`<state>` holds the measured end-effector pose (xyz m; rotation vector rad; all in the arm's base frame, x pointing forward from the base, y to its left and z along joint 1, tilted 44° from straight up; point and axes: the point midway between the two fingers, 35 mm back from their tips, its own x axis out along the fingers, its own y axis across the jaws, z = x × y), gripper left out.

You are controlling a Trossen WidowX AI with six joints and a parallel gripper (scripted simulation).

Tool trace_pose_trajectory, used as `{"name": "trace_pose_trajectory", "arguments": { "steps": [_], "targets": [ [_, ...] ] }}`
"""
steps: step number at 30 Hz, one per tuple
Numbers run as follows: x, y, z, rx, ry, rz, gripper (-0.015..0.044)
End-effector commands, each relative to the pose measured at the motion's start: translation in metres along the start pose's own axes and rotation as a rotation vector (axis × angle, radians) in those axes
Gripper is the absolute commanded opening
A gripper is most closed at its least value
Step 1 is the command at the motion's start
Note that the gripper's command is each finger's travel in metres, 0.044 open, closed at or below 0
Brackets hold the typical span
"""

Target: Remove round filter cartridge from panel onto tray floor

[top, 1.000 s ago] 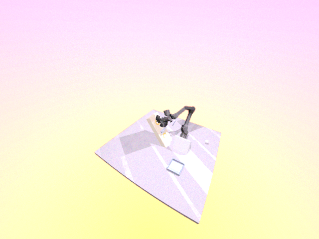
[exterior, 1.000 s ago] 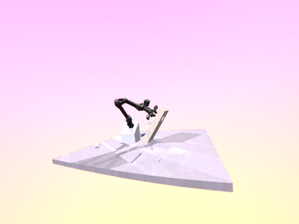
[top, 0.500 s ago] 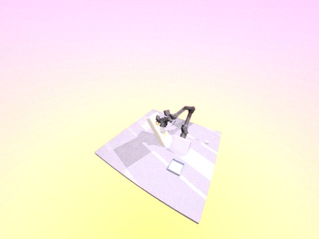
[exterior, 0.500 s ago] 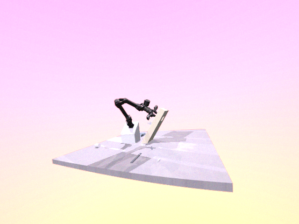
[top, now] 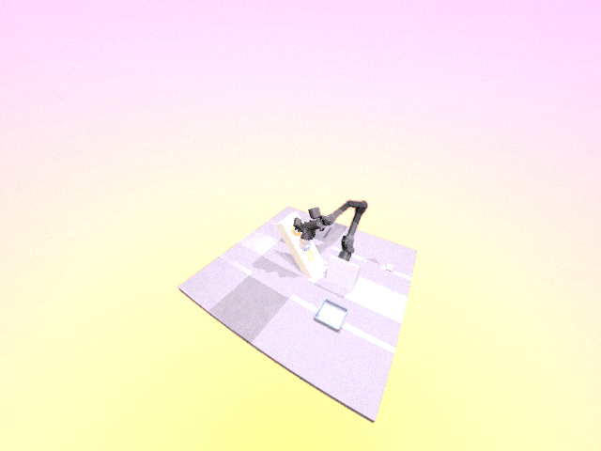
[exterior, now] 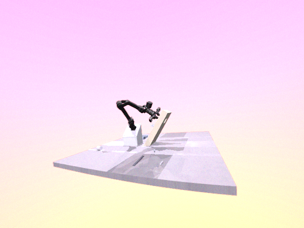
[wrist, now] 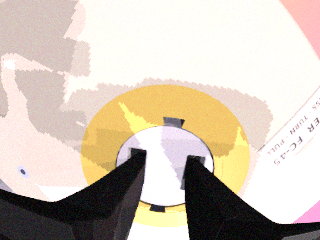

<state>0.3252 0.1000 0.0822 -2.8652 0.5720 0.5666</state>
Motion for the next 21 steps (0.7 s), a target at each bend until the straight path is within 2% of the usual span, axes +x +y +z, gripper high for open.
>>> {"name": "trace_pose_trajectory", "arguments": {
  "steps": [1, 14, 15, 21],
  "targets": [
    [0.0078, 0.0006, 0.0007, 0.005, -0.012, 0.003, 0.01],
    [0.0095, 0.0006, 0.0008, 0.005, -0.012, 0.003, 0.01],
    [0.0002, -0.0001, 0.0002, -0.002, 0.002, -0.001, 0.0093],
    [0.0002, -0.0001, 0.0002, -0.002, 0.002, -0.001, 0.0053]
  ]
}}
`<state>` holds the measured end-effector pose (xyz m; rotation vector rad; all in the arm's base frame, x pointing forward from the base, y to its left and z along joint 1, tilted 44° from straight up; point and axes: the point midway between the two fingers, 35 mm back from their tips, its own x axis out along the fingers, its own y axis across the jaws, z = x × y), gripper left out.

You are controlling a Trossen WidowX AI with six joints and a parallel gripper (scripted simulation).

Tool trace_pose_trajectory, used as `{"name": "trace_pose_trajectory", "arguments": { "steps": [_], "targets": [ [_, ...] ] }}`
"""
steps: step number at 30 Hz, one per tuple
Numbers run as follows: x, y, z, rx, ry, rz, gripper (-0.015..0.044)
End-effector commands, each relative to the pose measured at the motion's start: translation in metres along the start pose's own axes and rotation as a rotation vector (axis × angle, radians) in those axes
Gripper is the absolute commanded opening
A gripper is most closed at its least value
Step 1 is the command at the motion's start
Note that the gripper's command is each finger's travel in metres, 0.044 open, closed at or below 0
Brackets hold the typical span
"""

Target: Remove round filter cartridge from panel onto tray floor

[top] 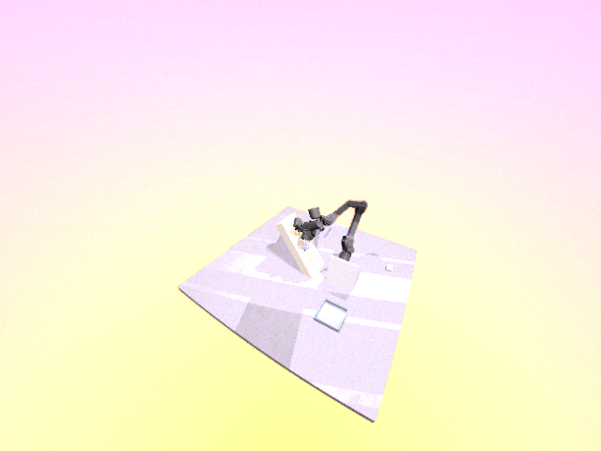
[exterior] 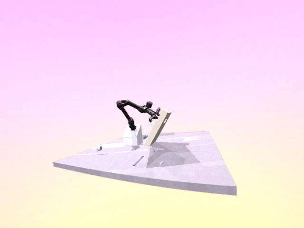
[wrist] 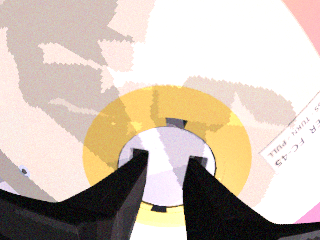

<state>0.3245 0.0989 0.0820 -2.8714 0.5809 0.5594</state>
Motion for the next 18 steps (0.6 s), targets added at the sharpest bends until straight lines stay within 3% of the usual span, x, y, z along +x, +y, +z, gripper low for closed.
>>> {"name": "trace_pose_trajectory", "arguments": {
  "steps": [1, 4, 18],
  "targets": [
    [0.0004, -0.0013, 0.0001, 0.002, -0.005, -0.007, 0.0046],
    [0.0004, -0.0013, 0.0001, 0.002, -0.005, -0.007, 0.0],
    [0.0102, -0.0007, 0.0006, 0.377, -0.019, 0.0, 0.0]
  ]
}}
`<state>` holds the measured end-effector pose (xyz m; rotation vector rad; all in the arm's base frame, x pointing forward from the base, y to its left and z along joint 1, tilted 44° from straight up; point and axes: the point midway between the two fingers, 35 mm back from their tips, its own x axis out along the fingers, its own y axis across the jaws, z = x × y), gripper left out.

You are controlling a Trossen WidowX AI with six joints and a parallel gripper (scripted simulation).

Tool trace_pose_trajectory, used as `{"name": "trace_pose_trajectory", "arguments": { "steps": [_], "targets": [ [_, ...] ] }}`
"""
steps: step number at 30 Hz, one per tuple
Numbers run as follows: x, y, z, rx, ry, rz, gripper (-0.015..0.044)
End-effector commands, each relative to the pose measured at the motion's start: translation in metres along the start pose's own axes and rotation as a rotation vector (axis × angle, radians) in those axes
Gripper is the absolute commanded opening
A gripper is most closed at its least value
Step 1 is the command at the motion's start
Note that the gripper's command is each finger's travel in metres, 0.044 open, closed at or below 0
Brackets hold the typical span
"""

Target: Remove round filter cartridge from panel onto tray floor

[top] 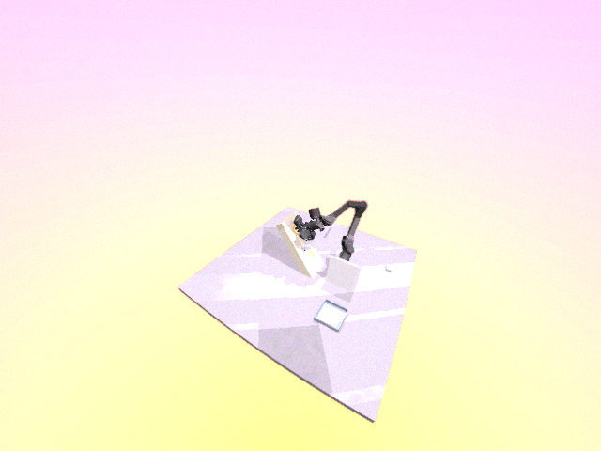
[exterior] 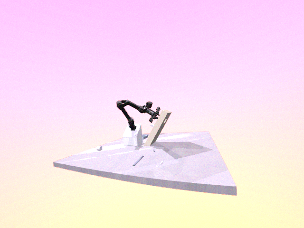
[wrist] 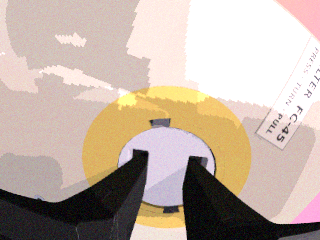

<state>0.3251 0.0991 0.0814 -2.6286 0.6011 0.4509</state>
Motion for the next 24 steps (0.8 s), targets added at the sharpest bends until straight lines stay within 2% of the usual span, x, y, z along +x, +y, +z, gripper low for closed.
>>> {"name": "trace_pose_trajectory", "arguments": {
  "steps": [1, 24],
  "targets": [
    [0.0097, -0.0003, 0.0003, 0.154, -0.016, 0.005, 0.0],
    [0.0097, -0.0002, 0.0003, 0.956, -0.013, 0.011, 0.0]
  ]
}}
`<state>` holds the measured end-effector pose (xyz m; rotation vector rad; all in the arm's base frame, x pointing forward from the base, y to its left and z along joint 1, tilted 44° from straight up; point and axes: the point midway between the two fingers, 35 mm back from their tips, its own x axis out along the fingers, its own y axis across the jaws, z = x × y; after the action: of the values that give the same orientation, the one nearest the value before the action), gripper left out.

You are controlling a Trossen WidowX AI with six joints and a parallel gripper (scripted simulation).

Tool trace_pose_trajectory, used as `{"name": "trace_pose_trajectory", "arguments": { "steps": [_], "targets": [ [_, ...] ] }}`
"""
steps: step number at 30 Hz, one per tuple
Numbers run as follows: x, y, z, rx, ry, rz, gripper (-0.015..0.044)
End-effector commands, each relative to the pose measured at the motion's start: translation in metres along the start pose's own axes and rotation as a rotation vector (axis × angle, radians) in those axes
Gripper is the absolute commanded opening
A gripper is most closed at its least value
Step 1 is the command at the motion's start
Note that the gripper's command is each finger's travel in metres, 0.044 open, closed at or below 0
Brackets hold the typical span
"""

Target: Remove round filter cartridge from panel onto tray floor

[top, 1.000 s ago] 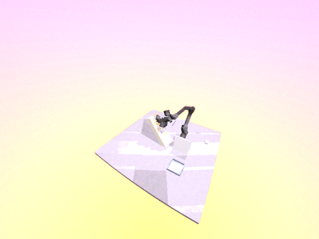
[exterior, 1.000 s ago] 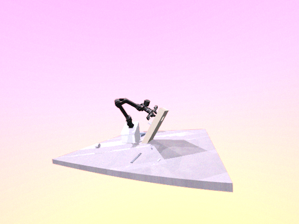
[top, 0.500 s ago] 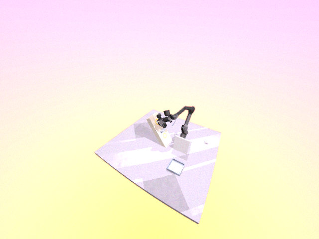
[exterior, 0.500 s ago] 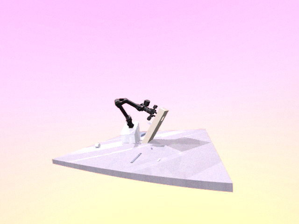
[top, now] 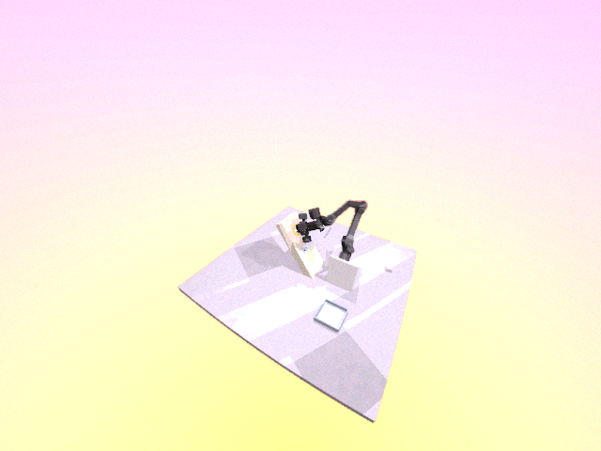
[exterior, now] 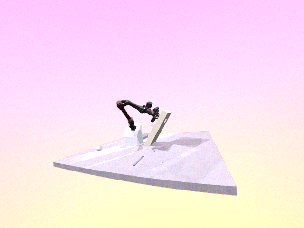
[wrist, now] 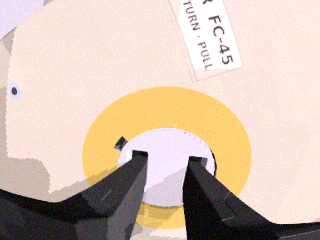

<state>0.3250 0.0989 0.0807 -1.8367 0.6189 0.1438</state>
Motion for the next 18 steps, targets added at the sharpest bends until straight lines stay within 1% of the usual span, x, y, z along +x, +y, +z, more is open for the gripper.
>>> {"name": "trace_pose_trajectory", "arguments": {
  "steps": [1, 16, 18],
  "targets": [
    [0.0093, -0.0007, 0.0003, 0.163, -0.009, 0.014, 0.0],
    [0.0086, -0.0007, 0.0003, 0.678, -0.005, 0.016, 0.0],
    [0.0087, -0.0007, 0.0003, 0.657, -0.005, 0.016, 0.0]
  ]
}}
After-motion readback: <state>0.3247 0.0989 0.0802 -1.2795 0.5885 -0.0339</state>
